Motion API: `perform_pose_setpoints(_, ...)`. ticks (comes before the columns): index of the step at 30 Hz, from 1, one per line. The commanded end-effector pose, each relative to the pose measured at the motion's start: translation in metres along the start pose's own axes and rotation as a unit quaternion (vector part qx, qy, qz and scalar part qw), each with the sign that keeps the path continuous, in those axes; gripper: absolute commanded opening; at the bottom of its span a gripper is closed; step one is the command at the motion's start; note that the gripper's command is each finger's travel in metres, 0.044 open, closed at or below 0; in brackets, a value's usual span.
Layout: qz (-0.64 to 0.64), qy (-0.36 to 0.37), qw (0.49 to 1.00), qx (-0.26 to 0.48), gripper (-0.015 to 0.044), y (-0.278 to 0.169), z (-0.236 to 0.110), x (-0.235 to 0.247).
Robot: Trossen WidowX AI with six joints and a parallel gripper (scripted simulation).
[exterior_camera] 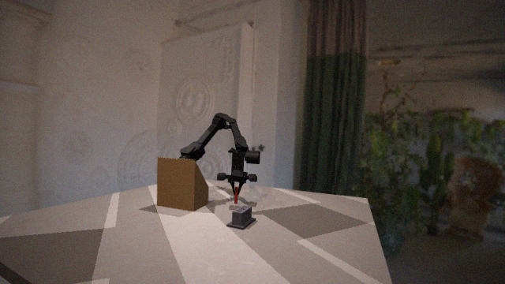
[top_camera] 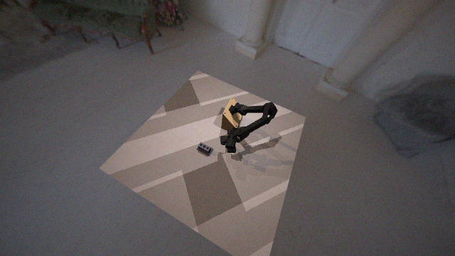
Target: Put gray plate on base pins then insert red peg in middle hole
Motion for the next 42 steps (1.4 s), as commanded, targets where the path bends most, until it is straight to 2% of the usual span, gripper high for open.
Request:
perform_pose_setpoints(1, -0.006, 0.004, 1.000, -0.006, 0.0000, 0.003, -0.014, 0.004)
perform_pose_setpoints(17, -0.006, 0.004, 1.000, -0.005, 0.0000, 0.006, -0.064, 0.001)
perform_pose_setpoints(18, 0.000, 0.000, 1.000, -0.001, 0.0000, 0.006, -0.053, 0.000)
perform_pose_setpoints(42, -0.002, 0.000, 1.000, -0.008, 0.0000, 0.072, -0.059, 0.011)
Point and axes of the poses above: the point midway between the two fingers, 35 mm back from their tips, its own z axis out along the fingers, its own x axis across the jaws, y = z × x, the point moved 8 cm from there along -z, back along the fingers, and after that the axes turned 12 degrees about -z, right-handed, at the moved point
